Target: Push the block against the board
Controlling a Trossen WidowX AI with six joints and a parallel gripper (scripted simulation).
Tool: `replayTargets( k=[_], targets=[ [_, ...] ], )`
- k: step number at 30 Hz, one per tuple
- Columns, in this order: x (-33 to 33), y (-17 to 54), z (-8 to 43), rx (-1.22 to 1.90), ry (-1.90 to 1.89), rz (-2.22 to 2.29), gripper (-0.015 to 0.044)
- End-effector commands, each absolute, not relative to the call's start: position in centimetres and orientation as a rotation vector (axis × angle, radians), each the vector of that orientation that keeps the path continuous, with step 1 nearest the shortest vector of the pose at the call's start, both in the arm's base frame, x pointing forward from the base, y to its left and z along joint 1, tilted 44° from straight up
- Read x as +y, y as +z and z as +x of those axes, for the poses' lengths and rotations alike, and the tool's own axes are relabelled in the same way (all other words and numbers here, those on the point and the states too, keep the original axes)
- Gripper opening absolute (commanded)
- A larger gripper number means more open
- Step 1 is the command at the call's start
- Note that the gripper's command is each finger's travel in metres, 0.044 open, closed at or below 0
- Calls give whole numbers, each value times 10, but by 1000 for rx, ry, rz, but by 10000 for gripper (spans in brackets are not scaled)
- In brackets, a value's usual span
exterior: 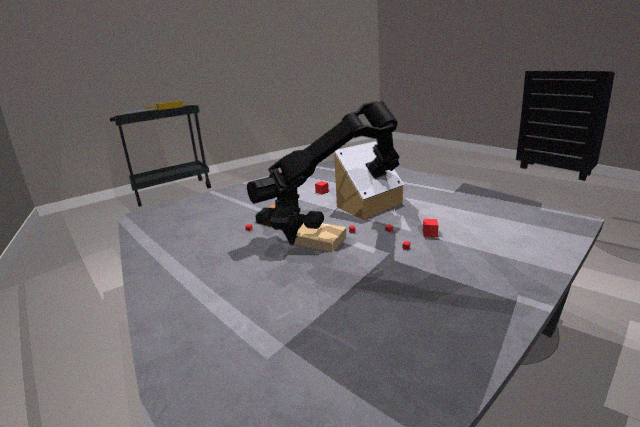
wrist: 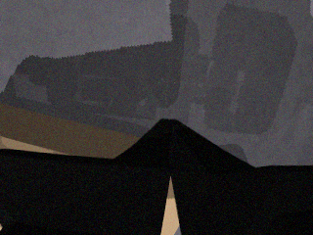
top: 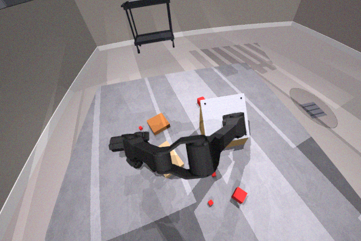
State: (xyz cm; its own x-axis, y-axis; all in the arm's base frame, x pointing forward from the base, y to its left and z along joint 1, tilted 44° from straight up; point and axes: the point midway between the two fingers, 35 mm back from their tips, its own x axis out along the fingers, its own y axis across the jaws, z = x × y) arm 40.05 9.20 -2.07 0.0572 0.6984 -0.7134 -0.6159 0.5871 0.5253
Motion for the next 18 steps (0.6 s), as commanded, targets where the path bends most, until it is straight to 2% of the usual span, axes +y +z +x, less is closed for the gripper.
replayTargets(
  k=[1,18],
  targets=[
    [91,-26,393,1154,1001,89,0],
    [91,-26,393,1154,1001,89,0]
  ],
)
